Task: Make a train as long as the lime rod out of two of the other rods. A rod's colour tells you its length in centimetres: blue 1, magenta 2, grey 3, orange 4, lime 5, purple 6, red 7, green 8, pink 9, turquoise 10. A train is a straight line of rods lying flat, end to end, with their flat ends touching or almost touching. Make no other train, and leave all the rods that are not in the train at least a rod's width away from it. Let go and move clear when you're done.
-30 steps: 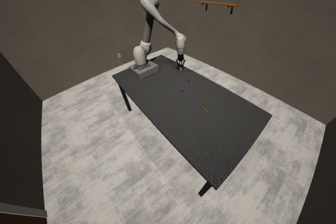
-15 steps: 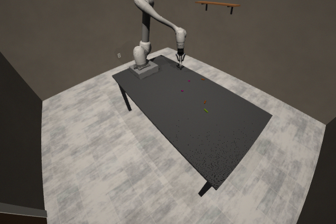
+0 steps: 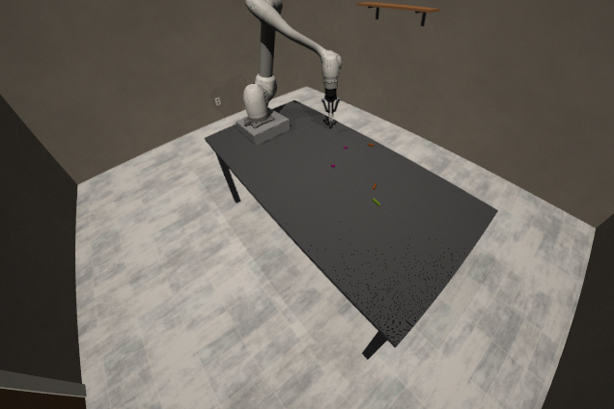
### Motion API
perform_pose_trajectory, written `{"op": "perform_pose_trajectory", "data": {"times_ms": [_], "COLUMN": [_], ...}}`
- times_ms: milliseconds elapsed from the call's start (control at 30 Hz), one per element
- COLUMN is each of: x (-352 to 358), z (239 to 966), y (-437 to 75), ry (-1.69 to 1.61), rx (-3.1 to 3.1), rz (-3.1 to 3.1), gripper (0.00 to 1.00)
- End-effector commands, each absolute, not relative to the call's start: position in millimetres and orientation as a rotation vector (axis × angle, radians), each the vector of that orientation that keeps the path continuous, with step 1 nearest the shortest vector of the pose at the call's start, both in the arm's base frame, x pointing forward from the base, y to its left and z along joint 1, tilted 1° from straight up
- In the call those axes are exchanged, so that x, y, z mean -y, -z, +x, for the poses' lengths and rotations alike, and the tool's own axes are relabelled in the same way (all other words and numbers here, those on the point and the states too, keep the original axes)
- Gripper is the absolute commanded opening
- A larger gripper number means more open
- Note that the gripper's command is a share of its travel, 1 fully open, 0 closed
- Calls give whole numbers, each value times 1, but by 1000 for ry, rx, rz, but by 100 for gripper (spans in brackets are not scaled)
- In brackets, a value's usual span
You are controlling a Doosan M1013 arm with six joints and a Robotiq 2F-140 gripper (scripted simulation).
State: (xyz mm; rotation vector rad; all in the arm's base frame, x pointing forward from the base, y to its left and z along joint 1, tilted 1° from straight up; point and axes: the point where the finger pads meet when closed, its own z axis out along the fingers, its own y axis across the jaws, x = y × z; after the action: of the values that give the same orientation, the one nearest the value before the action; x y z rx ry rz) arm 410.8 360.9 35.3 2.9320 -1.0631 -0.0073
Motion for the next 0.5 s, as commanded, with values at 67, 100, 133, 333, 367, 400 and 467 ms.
{"op": "perform_pose_trajectory", "data": {"times_ms": [67,100,133,333,367,400,467], "x": [-352,-352,-348,-319,-314,-309,-299], "z": [439,439,450,514,524,533,550], "y": [-36,-36,-37,-38,-39,-39,-39], "ry": [11,11,12,16,16,17,18], "rx": [894,894,825,427,368,310,195], "rz": [2989,2989,3009,3093,3100,3107,3117], "gripper": [12,12,12,12,12,12,12]}}
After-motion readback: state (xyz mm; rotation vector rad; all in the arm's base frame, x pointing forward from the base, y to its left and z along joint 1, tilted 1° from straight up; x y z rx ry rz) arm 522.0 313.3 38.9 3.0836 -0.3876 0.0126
